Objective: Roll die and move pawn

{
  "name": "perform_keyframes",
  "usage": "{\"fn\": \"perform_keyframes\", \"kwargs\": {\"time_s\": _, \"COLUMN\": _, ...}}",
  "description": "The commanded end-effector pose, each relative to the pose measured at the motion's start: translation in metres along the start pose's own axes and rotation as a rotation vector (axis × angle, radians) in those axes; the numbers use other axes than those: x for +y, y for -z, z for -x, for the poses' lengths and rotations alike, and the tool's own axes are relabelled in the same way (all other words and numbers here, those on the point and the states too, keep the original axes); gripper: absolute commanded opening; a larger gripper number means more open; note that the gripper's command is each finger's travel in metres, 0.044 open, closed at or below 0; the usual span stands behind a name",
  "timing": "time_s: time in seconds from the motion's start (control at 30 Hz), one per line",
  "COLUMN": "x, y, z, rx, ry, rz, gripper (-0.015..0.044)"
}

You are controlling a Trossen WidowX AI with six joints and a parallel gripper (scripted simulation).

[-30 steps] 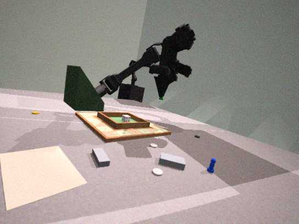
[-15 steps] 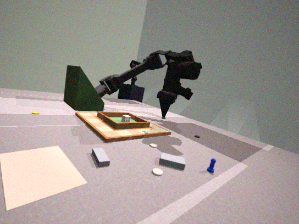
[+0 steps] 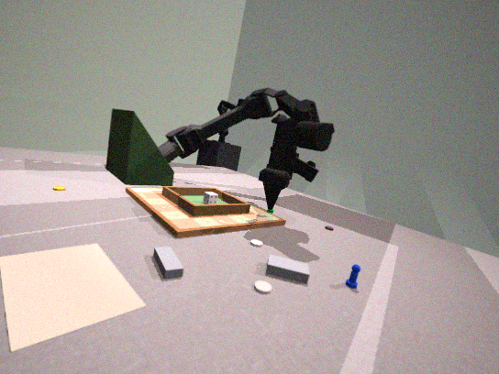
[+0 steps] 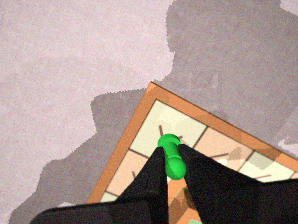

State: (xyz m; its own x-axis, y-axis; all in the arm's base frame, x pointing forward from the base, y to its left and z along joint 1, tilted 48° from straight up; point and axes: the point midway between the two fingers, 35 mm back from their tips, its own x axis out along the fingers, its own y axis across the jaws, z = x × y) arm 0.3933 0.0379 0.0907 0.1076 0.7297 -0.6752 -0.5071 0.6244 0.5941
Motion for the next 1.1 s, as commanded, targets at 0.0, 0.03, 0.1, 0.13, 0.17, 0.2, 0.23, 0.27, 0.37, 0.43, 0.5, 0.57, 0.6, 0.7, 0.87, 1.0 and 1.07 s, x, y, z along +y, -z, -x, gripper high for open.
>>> {"fn": "perform_keyframes", "kwargs": {"time_s": 0.0, "x": -0.001, "y": 0.000, "z": -0.002, "rx": -0.008, "ry": -0.001, "rz": -0.007, "gripper": 0.0000}}
{"fn": "perform_keyframes", "kwargs": {"time_s": 0.03, "x": -0.001, "y": 0.000, "z": -0.004, "rx": -0.008, "ry": -0.001, "rz": -0.007, "gripper": 0.0000}}
{"fn": "perform_keyframes", "kwargs": {"time_s": 0.1, "x": -0.001, "y": 0.000, "z": -0.007, "rx": -0.008, "ry": -0.001, "rz": -0.007, "gripper": 0.0000}}
{"fn": "perform_keyframes", "kwargs": {"time_s": 0.13, "x": -0.001, "y": 0.000, "z": -0.008, "rx": -0.008, "ry": -0.001, "rz": -0.007, "gripper": 0.0000}}
{"fn": "perform_keyframes", "kwargs": {"time_s": 0.17, "x": -0.001, "y": 0.000, "z": -0.010, "rx": -0.008, "ry": -0.001, "rz": -0.007, "gripper": 0.0000}}
{"fn": "perform_keyframes", "kwargs": {"time_s": 0.2, "x": -0.001, "y": 0.000, "z": -0.012, "rx": -0.008, "ry": -0.001, "rz": -0.007, "gripper": 0.0000}}
{"fn": "perform_keyframes", "kwargs": {"time_s": 0.23, "x": -0.001, "y": 0.000, "z": -0.013, "rx": -0.008, "ry": -0.001, "rz": -0.007, "gripper": 0.0000}}
{"fn": "perform_keyframes", "kwargs": {"time_s": 0.27, "x": -0.001, "y": 0.000, "z": -0.014, "rx": -0.008, "ry": -0.001, "rz": -0.007, "gripper": 0.0000}}
{"fn": "perform_keyframes", "kwargs": {"time_s": 0.37, "x": 0.000, "y": 0.000, "z": -0.012, "rx": -0.003, "ry": 0.001, "rz": 0.000, "gripper": 0.0079}}
{"fn": "perform_keyframes", "kwargs": {"time_s": 0.43, "x": 0.000, "y": 0.000, "z": -0.012, "rx": -0.003, "ry": 0.001, "rz": 0.000, "gripper": 0.0131}}
{"fn": "perform_keyframes", "kwargs": {"time_s": 0.5, "x": 0.000, "y": 0.000, "z": -0.012, "rx": -0.003, "ry": 0.001, "rz": 0.000, "gripper": 0.0184}}
{"fn": "perform_keyframes", "kwargs": {"time_s": 0.57, "x": 0.000, "y": 0.000, "z": -0.012, "rx": -0.003, "ry": 0.001, "rz": 0.000, "gripper": 0.0236}}
{"fn": "perform_keyframes", "kwargs": {"time_s": 0.6, "x": 0.000, "y": 0.000, "z": -0.009, "rx": -0.003, "ry": 0.002, "rz": 0.000, "gripper": 0.0263}}
{"fn": "perform_keyframes", "kwargs": {"time_s": 0.7, "x": -0.001, "y": 0.000, "z": 0.027, "rx": -0.005, "ry": 0.001, "rz": -0.006, "gripper": 0.0341}}
{"fn": "perform_keyframes", "kwargs": {"time_s": 0.87, "x": -0.001, "y": 0.000, "z": 0.038, "rx": -0.006, "ry": 0.000, "rz": -0.007, "gripper": 0.0440}}
{"fn": "perform_keyframes", "kwargs": {"time_s": 1.0, "x": -0.014, "y": 0.041, "z": 0.062, "rx": 0.003, "ry": 0.034, "rz": -0.104, "gripper": 0.0440}}
{"fn": "perform_keyframes", "kwargs": {"time_s": 1.07, "x": -0.019, "y": 0.074, "z": 0.079, "rx": 0.011, "ry": 0.052, "rz": -0.180, "gripper": 0.0440}}
